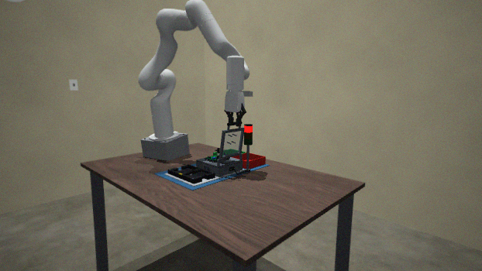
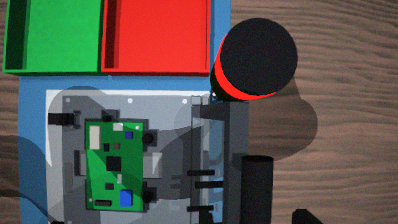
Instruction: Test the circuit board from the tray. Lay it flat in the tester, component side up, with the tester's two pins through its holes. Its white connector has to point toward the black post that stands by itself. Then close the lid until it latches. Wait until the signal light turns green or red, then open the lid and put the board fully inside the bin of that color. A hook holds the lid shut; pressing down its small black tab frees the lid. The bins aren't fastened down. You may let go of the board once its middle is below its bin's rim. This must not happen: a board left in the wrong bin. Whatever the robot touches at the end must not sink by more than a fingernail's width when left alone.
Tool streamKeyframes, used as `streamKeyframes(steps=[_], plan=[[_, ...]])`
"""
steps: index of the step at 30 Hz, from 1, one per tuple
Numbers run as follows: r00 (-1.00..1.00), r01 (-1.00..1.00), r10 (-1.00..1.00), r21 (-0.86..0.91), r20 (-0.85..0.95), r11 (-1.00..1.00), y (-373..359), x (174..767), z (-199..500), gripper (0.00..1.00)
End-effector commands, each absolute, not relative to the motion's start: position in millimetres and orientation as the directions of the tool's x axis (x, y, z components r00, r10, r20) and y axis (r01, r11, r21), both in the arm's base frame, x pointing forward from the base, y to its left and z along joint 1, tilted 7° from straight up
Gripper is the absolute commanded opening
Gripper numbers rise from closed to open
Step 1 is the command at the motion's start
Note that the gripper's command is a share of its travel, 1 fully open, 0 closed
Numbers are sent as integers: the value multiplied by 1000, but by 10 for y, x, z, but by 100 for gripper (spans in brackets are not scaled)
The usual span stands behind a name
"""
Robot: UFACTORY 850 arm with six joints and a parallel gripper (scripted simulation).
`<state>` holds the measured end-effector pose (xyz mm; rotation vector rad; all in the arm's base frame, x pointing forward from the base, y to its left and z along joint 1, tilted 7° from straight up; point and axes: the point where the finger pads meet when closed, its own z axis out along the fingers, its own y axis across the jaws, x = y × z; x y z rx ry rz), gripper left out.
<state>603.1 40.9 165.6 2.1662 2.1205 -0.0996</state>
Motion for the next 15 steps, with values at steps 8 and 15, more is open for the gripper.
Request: streamKeyframes(steps=[8, 15], plan=[[23, 999, 992, 34, -122, -19, 411, 6040, 1667, 52], [23, 999, 992, 34, -122, -19, 416, 6038, 1709, 52]])
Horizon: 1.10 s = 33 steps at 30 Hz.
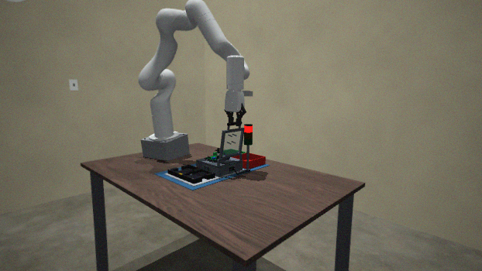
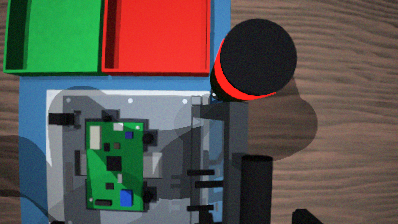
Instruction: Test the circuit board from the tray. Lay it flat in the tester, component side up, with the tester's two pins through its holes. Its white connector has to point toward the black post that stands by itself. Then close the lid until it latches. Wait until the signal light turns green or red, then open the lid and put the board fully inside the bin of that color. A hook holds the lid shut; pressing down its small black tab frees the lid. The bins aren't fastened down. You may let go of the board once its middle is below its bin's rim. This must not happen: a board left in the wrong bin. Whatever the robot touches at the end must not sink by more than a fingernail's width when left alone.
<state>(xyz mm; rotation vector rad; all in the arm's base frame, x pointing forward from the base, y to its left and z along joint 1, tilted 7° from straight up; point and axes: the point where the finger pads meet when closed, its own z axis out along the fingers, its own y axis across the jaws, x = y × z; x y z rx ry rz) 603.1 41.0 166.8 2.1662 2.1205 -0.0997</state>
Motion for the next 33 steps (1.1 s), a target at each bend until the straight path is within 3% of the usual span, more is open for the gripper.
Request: streamKeyframes(steps=[1, 23, 24, 33], plan=[[23, 999, 992, 34, -122, -19, 418, 6038, 1729, 52], [23, 999, 992, 34, -122, -19, 477, 6023, 2205, 52], [23, 999, 992, 34, -122, -19, 477, 6023, 2205, 100], [23, 999, 992, 34, -122, -19, 477, 6023, 2205, 100]])
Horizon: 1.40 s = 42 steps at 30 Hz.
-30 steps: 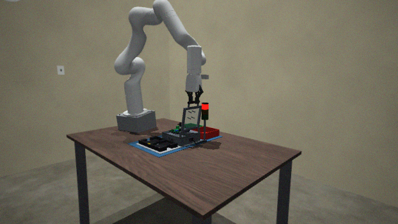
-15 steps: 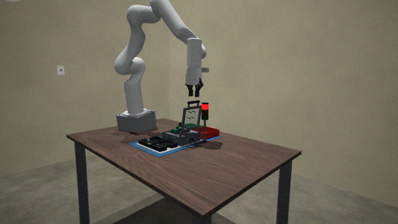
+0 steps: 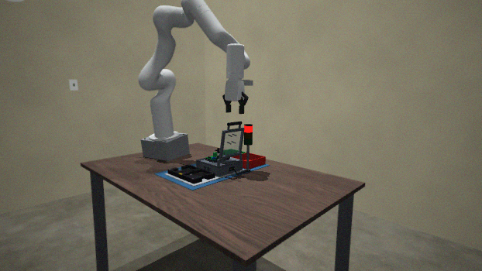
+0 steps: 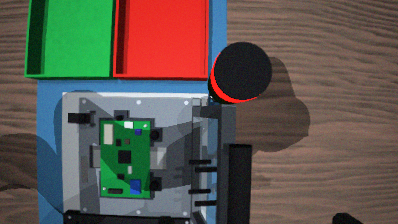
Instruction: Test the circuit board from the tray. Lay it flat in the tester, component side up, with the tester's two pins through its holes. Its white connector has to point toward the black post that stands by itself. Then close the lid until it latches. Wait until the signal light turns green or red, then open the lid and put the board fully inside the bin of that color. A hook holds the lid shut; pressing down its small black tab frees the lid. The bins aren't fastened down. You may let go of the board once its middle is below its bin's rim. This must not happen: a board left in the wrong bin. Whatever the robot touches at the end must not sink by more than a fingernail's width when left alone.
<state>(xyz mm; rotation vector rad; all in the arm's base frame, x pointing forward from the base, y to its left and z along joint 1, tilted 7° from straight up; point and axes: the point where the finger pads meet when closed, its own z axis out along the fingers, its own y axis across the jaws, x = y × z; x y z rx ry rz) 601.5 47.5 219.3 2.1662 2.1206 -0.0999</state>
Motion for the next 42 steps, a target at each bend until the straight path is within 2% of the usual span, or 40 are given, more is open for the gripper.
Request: streamKeyframes(steps=[1, 16, 31, 42], plan=[[23, 999, 992, 34, -122, -19, 477, 6023, 2205, 100], [23, 999, 992, 34, -122, -19, 483, 5710, 2194, 100], [23, 999, 992, 34, -122, -19, 499, 4805, 2164, 100], [23, 999, 992, 34, -122, -19, 501, 4695, 2160, 100]])
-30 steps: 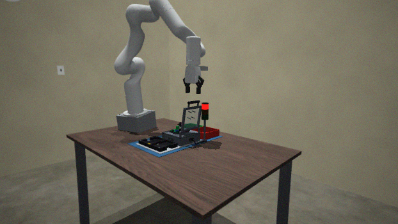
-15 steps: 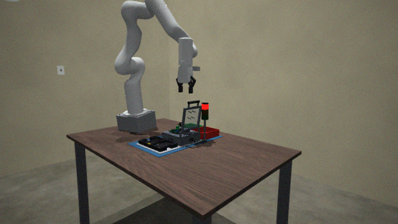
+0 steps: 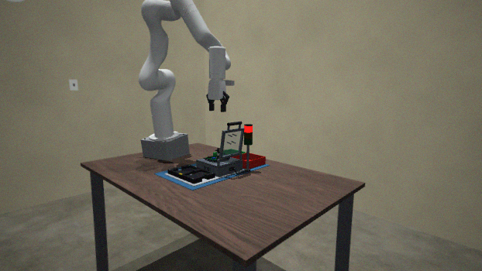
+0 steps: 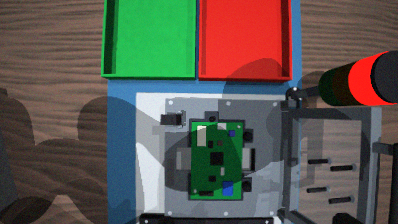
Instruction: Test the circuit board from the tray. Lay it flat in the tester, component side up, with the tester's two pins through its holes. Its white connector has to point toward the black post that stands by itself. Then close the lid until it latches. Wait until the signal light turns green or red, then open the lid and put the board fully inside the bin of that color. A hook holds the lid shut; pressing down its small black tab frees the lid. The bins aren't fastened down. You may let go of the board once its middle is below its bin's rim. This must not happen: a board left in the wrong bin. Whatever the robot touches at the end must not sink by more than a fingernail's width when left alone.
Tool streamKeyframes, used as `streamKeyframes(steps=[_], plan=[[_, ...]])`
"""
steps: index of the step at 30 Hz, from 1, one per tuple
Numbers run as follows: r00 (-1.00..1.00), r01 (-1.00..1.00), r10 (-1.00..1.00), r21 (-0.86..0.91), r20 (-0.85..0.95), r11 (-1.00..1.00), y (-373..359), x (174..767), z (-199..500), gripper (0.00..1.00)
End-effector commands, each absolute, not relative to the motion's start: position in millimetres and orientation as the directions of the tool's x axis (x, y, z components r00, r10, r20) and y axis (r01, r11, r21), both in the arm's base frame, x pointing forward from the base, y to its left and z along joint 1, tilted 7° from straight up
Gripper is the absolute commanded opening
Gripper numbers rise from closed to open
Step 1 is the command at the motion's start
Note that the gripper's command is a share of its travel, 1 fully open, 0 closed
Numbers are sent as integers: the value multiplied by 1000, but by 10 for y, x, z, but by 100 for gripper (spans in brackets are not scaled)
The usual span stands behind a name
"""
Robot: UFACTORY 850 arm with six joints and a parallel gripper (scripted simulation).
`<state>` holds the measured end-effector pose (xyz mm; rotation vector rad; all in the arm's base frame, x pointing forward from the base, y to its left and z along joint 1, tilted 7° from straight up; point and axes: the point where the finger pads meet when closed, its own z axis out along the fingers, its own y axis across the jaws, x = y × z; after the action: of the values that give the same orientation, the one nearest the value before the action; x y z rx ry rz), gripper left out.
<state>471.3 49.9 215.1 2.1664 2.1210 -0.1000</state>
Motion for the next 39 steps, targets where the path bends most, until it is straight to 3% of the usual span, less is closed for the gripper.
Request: streamKeyframes(steps=[1, 13, 39], plan=[[23, 999, 992, 34, -122, -19, 501, 4695, 2159, 100], [23, 999, 992, 34, -122, -19, 477, 4702, 1961, 100], [23, 999, 992, 34, -122, -19, 284, 4751, 404, 100]])
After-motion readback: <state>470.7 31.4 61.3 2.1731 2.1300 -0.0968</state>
